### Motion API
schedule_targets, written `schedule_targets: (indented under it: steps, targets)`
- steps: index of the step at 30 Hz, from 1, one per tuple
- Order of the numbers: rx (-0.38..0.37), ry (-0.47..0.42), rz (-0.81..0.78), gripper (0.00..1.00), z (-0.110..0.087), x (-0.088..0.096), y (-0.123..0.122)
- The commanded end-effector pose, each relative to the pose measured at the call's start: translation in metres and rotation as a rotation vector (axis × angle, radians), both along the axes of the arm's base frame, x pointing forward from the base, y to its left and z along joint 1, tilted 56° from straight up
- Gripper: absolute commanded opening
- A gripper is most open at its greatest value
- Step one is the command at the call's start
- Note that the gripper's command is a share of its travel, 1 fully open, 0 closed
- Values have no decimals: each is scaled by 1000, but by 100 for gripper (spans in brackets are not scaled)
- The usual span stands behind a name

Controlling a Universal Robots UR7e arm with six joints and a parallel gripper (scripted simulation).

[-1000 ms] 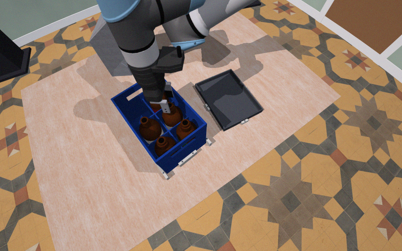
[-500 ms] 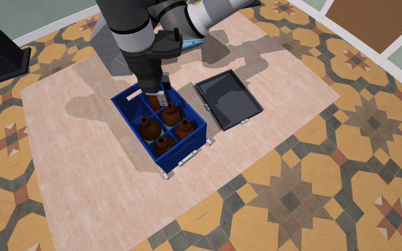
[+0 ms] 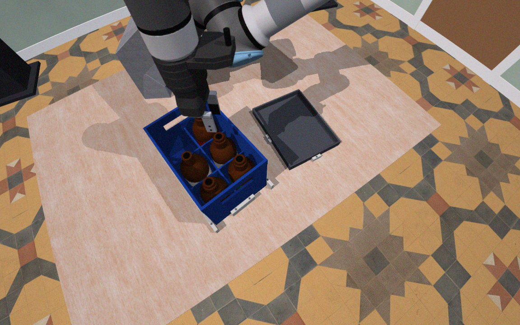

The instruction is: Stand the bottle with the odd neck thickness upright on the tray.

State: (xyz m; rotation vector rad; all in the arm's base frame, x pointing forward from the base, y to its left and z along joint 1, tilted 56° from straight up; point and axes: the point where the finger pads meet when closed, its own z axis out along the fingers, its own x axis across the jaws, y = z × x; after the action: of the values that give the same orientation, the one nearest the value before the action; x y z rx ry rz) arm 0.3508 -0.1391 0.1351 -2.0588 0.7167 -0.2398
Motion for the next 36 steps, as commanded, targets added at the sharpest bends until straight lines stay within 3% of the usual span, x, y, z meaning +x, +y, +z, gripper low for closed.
schedule_targets:
  steps: [1,31,36]
  targets:
    - [-1,0,-1,0,0,0,-1]
    - [-1,0,-1,0,0,0,-1]
    - [-2,1,-1,0,-1,18,-17]
